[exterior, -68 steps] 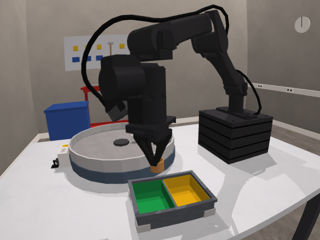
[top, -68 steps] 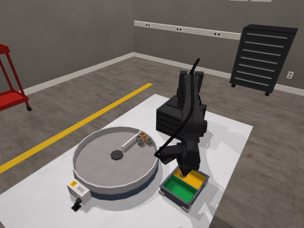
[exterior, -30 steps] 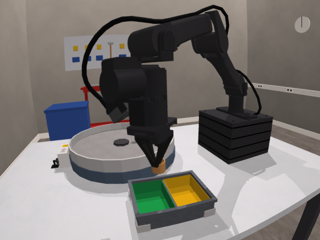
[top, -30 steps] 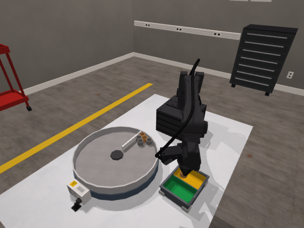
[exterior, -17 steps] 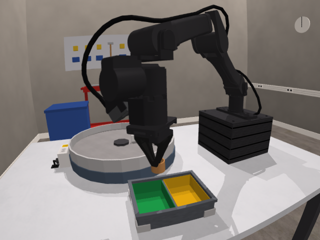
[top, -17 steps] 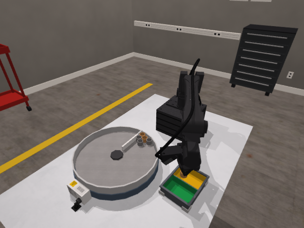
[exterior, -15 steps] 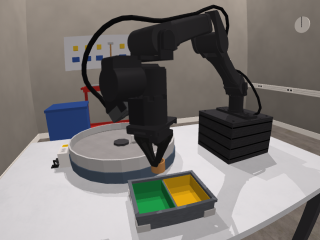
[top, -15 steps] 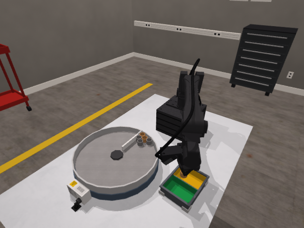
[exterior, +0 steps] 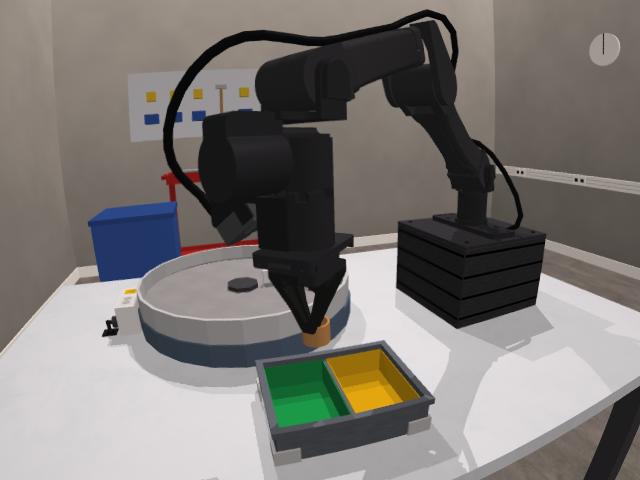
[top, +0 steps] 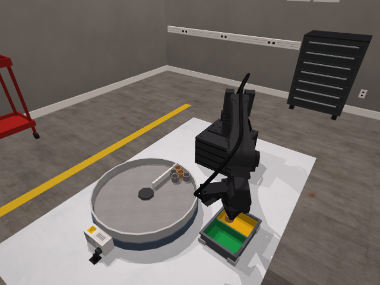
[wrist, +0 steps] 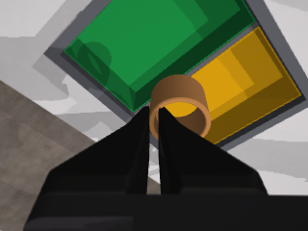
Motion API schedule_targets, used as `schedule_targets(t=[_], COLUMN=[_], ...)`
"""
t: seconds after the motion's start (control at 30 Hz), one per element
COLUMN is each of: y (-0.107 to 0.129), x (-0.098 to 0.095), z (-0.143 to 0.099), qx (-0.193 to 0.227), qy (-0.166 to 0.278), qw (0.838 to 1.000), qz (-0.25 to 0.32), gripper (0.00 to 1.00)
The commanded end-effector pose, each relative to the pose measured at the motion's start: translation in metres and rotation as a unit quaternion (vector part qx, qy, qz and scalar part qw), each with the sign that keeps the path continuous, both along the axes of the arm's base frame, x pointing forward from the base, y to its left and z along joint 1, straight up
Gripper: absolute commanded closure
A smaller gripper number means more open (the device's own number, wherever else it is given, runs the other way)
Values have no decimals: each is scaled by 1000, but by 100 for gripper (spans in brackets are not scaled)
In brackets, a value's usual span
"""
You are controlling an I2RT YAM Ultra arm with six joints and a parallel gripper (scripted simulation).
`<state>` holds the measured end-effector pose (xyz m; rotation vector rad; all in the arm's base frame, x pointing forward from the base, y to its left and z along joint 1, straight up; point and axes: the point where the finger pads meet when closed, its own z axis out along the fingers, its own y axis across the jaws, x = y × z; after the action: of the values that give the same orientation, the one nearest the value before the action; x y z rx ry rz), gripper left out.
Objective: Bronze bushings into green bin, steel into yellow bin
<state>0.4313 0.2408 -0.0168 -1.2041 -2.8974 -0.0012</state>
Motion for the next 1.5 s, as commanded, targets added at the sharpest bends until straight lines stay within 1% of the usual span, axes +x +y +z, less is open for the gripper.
schedule_targets(t=[0.0, 0.17, 0.23, 0.27, 0.3, 0.37, 0.53, 0.6, 0.63, 0.67, 0.73, 0.77, 0.8, 0.93, 1.03, 1.47], y=[4, 4, 6, 5, -1, -1, -2, -2, 4, 4, 4, 4, 6, 6, 4, 4], x=[8, 8, 12, 10, 0, 0, 1, 1, 13, 13, 13, 12, 16, 16, 13, 13], z=[19, 18, 14, 6, -11, -19, -48, -48, -42, -46, -38, -40, -36, -36, -36, -36], qx=[4, 4, 8, 5, -6, -6, -6, -6, 4, 4, 8, 7, 11, 11, 7, 7], qy=[-21, -21, -27, -22, -2, -2, -2, -2, -21, -21, -28, -26, -33, -33, -26, -26], qw=[1000, 1000, 1000, 1000, 1000, 1000, 1000, 1000, 1000, 1000, 1000, 1000, 999, 999, 1000, 1000], qz=[-2, -2, -2, -2, -2, -2, -2, -2, -2, -2, -2, -2, -2, -2, -2, -2], gripper=[100, 100, 100, 100, 100, 100, 100, 100, 100, 100, 100, 100, 100, 100, 100, 100])
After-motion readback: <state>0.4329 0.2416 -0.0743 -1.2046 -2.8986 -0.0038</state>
